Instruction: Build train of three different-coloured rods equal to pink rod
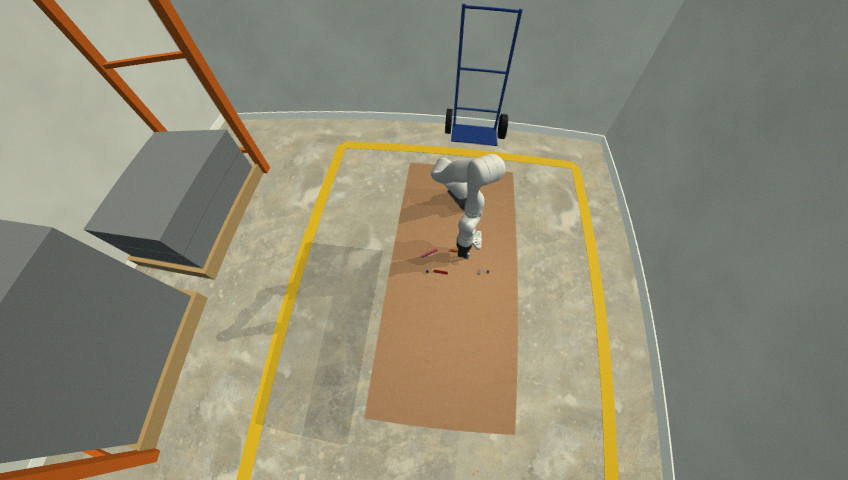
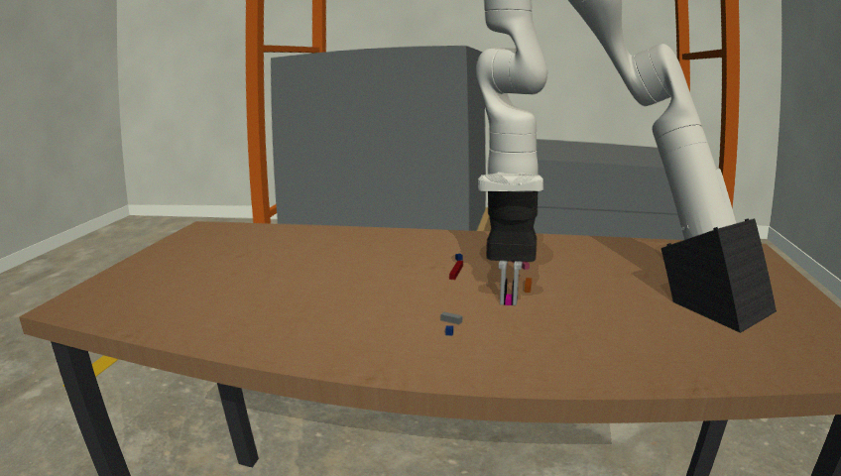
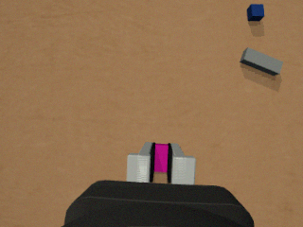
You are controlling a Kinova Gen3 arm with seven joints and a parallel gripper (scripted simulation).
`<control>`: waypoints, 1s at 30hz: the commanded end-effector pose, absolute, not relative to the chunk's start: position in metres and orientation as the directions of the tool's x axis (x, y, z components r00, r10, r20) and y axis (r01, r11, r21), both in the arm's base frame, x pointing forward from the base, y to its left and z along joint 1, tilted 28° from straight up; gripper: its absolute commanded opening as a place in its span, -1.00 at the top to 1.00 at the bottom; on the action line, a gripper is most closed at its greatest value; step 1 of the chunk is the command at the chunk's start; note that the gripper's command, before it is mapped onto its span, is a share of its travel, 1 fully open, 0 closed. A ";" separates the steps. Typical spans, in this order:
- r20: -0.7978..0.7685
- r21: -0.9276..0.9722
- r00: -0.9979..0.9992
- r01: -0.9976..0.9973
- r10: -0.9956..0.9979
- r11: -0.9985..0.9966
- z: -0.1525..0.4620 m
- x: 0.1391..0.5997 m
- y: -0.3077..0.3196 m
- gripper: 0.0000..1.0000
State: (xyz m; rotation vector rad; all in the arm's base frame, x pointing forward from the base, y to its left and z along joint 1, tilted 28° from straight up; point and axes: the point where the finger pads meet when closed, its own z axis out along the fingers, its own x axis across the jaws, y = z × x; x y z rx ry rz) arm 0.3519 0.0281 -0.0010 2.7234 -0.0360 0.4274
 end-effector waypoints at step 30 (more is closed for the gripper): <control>0.301 0.366 0.953 -0.083 0.034 -0.927 -0.001 0.352 0.029 -0.07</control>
